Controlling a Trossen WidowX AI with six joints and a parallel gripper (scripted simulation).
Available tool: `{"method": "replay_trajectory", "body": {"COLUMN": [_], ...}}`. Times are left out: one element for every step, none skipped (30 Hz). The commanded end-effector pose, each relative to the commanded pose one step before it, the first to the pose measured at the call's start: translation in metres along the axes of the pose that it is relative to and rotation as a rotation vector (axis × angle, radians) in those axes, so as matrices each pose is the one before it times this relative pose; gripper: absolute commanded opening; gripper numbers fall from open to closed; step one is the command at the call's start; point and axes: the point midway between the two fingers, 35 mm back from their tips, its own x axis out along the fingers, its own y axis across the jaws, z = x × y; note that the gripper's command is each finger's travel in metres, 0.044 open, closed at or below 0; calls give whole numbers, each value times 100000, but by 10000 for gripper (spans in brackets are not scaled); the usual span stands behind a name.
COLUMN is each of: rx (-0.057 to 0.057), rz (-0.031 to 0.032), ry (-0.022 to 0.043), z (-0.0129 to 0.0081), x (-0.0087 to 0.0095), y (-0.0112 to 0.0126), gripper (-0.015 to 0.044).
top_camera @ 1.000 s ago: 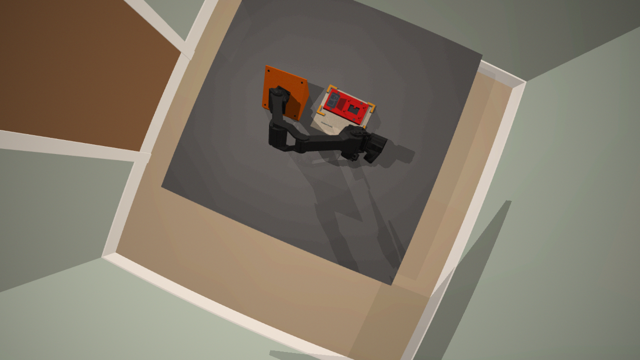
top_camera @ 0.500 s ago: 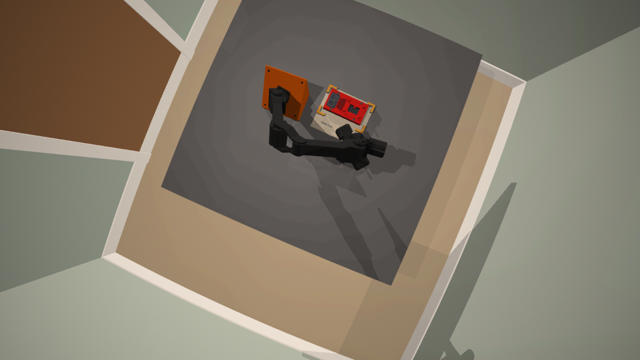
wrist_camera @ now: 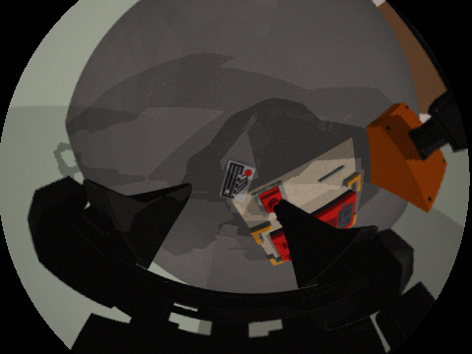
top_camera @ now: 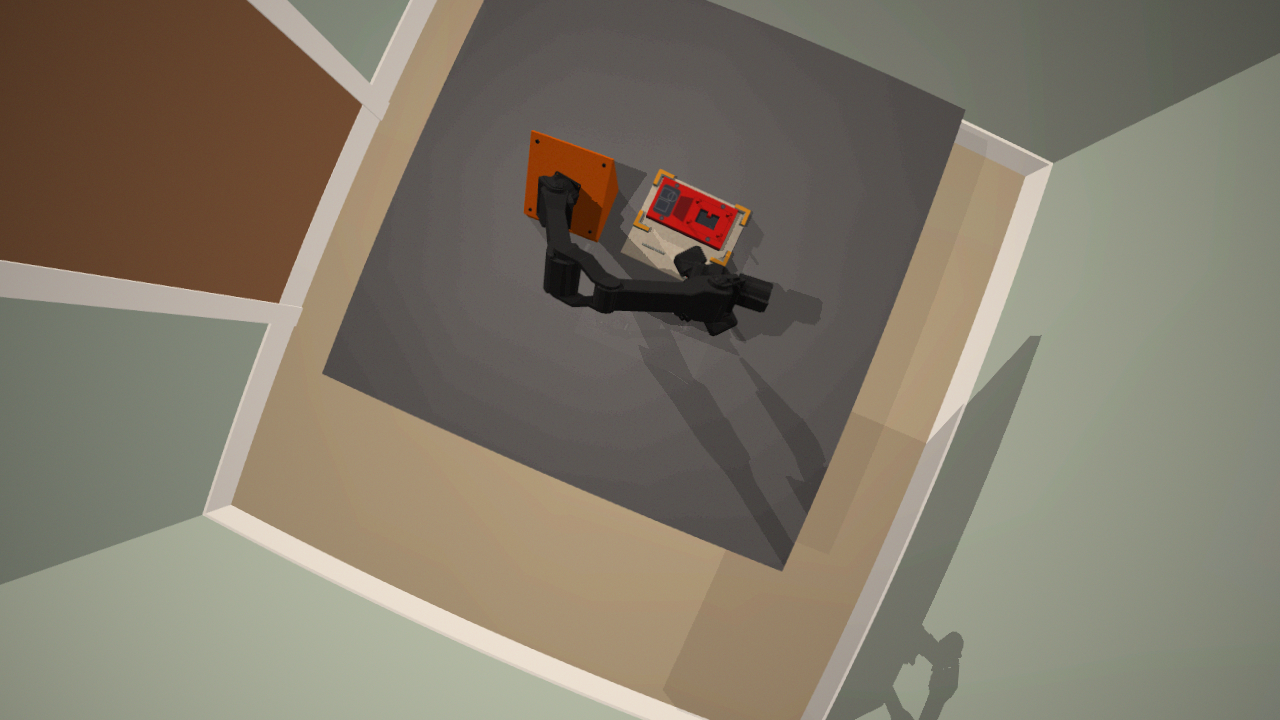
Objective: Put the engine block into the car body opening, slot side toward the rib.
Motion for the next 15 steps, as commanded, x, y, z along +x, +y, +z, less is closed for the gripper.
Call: {"method": "replay_trajectory", "body": {"rx": [-525, 2, 2, 1, 0, 0, 0, 0, 1, 1, 1, 1, 0, 0, 0], "rz": [253, 10, 19, 15, 5, 0, 0, 1, 2, 3, 3, 4, 4, 4, 5], "ry": [415, -8, -16, -14, -5, 0, 0, -1, -1, -2, -2, -3, -3, -4, -5], "z": [-120, -2, 4, 7, 3, 0, -1, -1, -2, -2, -1, 0, 0, 1, 2], "x": [686, 360, 538, 358, 119, 0, 26, 77, 129, 160, 160, 160, 160, 160, 160], "y": [-108, 4, 2, -1, -1, 0, 1, 3, 4, 5, 5, 4, 4, 3, 3], "gripper": [440, 440, 440, 440, 440, 440, 440, 440, 440, 440, 440, 440, 440, 440, 440]}}
